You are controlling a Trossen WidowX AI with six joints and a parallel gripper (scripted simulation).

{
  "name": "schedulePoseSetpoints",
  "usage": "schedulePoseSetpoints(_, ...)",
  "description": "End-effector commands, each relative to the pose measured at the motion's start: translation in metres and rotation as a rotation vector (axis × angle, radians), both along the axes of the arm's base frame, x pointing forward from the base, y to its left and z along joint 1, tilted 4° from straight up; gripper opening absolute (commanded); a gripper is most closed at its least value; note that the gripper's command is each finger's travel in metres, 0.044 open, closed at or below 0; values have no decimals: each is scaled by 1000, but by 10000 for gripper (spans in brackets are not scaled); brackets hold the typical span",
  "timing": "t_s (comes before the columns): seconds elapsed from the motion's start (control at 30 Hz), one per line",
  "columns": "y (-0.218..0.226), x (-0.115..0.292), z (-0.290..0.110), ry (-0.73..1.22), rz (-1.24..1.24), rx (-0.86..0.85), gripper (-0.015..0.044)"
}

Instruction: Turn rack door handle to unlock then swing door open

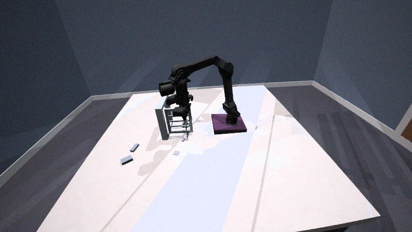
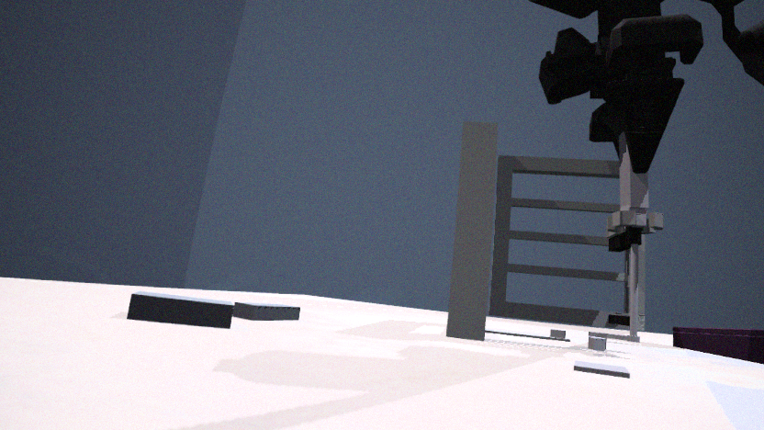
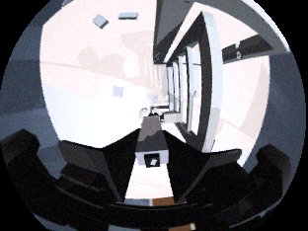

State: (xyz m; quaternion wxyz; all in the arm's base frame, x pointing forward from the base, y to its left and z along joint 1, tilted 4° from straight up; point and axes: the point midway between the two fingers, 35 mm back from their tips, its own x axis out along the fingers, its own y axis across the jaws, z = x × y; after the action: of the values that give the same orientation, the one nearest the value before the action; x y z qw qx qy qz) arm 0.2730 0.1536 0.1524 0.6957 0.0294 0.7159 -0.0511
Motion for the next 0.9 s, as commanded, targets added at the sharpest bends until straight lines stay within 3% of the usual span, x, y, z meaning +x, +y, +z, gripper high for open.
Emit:
schedulePoseSetpoints(0.0, 0, 0, 0, 1, -8, 0, 222)
schedulePoseSetpoints(0.1, 0, 0, 0, 1, -8, 0, 285)
schedulePoseSetpoints(0.87, 1, 2, 32, -41, -7, 24, 285)
